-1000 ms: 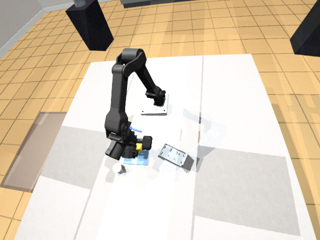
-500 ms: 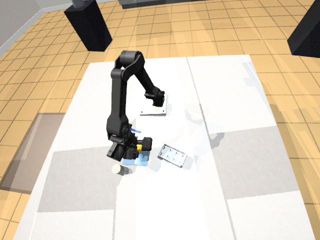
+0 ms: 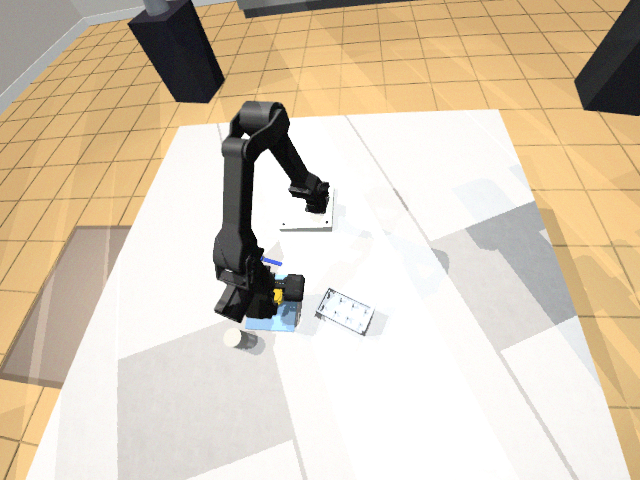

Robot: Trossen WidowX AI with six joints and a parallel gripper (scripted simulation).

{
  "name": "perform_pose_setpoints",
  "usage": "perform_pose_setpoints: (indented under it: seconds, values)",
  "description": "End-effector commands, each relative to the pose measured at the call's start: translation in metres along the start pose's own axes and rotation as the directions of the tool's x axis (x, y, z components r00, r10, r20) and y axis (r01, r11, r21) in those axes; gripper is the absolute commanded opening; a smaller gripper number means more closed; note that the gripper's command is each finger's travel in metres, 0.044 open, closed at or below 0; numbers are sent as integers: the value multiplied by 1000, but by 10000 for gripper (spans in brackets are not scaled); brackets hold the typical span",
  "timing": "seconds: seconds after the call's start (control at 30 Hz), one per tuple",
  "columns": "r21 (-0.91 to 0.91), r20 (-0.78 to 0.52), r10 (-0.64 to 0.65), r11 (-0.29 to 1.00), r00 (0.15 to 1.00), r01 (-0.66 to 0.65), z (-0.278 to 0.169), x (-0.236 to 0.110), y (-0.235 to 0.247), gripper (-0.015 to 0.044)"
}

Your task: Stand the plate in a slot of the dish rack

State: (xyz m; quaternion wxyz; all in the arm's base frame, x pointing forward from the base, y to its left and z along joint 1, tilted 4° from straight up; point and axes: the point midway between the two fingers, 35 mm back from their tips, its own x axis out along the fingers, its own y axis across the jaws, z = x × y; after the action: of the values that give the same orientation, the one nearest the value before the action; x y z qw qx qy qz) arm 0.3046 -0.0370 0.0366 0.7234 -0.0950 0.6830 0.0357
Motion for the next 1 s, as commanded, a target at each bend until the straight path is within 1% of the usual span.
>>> perform_pose_setpoints:
  seconds: [0.0, 0.27, 0.97]
  values:
    - [-6, -6, 5, 1000, 1000, -5, -1, -1, 1, 215]
    - [-14, -10, 17, 1000, 1000, -17, 7, -31, 1, 5]
    - [-8, -5, 9, 1000, 1000, -9, 17, -118, -2, 0]
